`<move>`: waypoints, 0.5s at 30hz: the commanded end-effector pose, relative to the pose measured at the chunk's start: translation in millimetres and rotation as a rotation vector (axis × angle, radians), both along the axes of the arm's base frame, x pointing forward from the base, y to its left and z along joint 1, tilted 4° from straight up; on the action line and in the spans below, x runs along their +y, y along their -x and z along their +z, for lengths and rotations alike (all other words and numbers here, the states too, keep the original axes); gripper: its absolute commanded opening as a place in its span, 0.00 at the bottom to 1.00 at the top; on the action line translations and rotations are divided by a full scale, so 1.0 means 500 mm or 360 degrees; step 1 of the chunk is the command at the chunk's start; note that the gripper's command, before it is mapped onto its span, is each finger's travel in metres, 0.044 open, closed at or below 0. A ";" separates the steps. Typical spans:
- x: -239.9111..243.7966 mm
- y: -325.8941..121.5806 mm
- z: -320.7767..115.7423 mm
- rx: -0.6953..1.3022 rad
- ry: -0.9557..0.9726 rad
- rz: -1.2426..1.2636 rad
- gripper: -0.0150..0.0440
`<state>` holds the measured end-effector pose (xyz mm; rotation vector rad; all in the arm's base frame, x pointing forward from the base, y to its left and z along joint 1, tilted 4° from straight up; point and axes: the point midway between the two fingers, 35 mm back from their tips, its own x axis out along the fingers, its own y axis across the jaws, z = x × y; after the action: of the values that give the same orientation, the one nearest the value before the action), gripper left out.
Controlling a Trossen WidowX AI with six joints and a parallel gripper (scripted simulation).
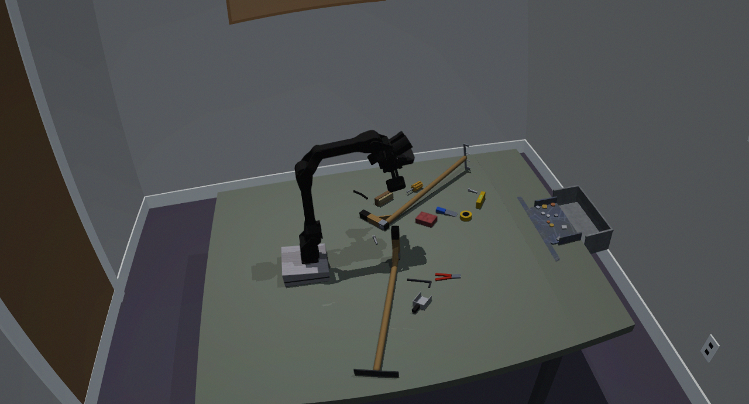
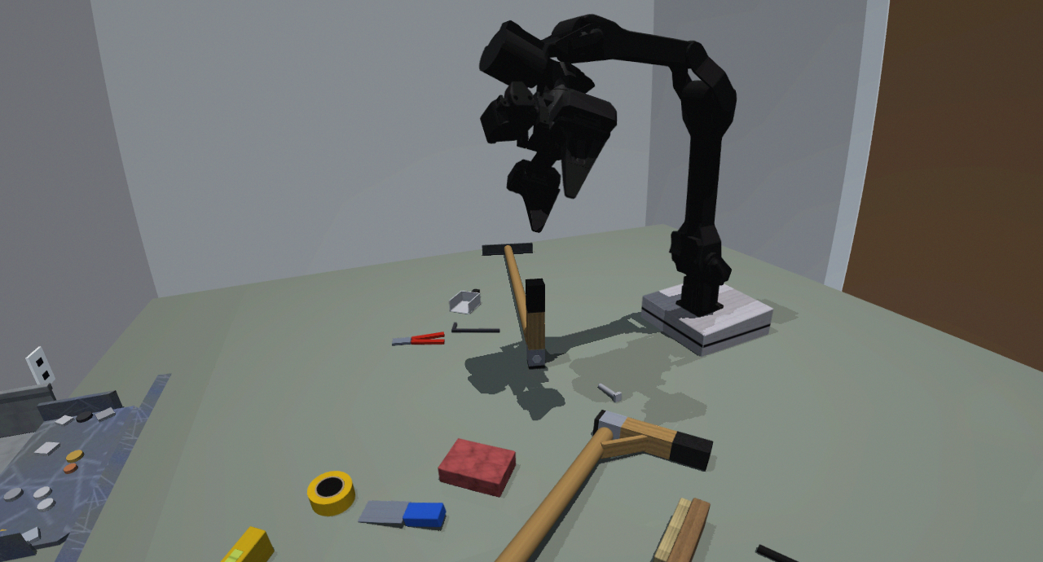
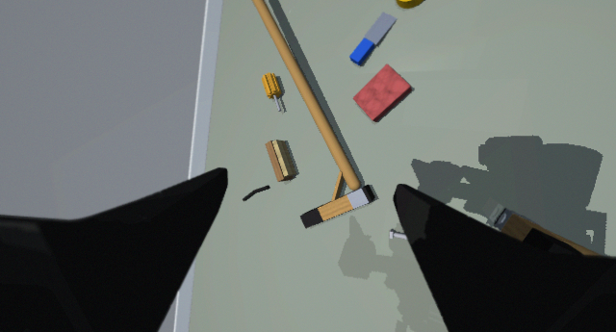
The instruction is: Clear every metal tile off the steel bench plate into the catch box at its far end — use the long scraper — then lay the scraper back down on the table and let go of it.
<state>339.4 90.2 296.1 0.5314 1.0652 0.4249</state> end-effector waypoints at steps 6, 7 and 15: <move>-0.085 -0.003 0.015 -0.0070 0.0059 -0.0178 1.00; -0.094 -0.002 0.017 -0.0077 0.0065 -0.0197 1.00; -0.165 0.005 0.031 -0.0130 0.0116 -0.0352 1.00</move>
<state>338.9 22.7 309.3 0.5569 0.9526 0.2515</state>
